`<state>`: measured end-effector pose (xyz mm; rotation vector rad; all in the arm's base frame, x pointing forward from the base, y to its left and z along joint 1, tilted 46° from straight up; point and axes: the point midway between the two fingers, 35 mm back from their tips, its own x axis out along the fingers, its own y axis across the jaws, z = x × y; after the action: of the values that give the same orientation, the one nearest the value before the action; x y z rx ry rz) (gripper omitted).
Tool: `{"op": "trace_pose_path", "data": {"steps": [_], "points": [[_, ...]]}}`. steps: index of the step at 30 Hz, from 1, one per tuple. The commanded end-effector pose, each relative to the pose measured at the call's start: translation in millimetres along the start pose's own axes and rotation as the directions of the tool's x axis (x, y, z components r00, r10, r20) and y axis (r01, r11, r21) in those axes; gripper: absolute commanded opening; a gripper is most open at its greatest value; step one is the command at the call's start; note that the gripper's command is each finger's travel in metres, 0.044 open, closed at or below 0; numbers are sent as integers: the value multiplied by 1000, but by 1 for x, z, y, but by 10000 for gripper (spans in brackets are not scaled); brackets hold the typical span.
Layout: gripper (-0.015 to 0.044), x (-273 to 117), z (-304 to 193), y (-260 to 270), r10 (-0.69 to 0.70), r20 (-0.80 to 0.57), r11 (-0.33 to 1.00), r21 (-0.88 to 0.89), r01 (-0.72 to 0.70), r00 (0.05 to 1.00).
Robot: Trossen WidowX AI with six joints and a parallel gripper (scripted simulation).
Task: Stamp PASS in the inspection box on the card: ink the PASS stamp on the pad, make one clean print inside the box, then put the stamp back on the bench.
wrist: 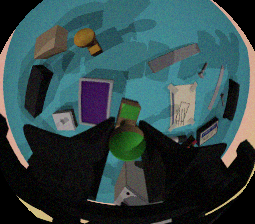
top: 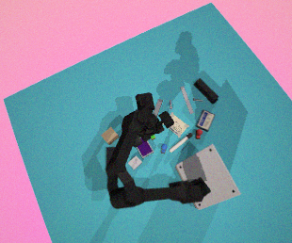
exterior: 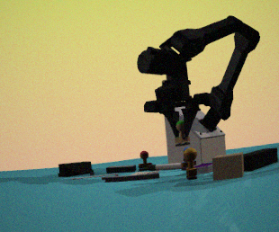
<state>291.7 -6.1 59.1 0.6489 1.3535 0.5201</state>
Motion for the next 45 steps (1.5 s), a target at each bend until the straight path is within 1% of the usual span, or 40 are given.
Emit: {"op": "trace_pose_path", "data": {"steps": [1,20,45], "points": [[0,0,4,-28,-9,-1,1000,-21,9,1000],[0,6,-11,-132,5,0,996,-86,-5,1000],[0,18,-10,-133,4,2,996,-87,-3,1000]]}}
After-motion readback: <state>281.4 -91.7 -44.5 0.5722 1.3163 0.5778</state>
